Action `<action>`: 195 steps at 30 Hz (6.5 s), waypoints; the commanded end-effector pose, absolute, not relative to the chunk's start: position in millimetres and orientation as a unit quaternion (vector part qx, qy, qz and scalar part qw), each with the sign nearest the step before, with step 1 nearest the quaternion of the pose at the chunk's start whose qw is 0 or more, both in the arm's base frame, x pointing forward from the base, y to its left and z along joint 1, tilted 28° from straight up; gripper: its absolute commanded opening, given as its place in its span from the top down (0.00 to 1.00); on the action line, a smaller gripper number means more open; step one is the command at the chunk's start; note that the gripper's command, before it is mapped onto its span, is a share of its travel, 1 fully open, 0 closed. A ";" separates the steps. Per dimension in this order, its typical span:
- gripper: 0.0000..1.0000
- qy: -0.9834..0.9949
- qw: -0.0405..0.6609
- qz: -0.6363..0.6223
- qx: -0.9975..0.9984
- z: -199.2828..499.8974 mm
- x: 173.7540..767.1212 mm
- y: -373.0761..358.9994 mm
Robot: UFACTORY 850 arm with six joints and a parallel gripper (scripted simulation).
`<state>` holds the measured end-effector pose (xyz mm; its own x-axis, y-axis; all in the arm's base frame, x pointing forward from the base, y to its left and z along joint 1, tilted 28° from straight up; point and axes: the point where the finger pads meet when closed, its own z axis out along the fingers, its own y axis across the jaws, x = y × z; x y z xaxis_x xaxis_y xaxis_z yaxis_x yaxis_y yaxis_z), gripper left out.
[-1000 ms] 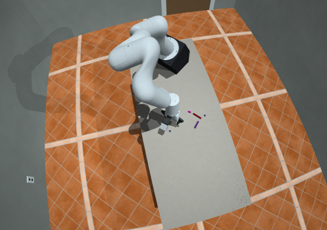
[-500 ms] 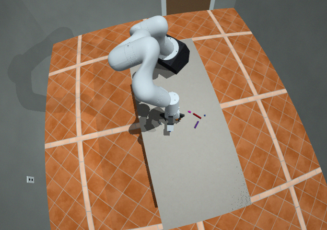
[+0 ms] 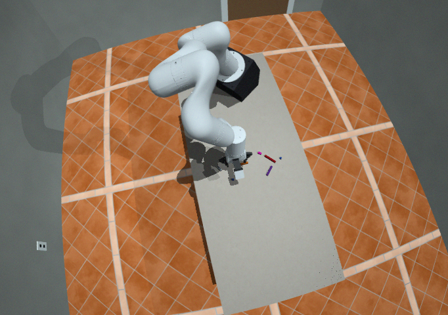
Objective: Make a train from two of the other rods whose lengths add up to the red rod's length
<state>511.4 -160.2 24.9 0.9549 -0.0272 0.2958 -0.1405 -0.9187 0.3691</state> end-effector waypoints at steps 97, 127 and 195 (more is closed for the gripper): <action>0.00 0.167 0.229 0.095 0.954 15.2 567.1 -108.4; 0.00 0.333 0.237 0.055 0.911 4.4 604.5 -52.1; 0.00 0.333 0.237 0.055 0.911 4.4 604.5 -52.1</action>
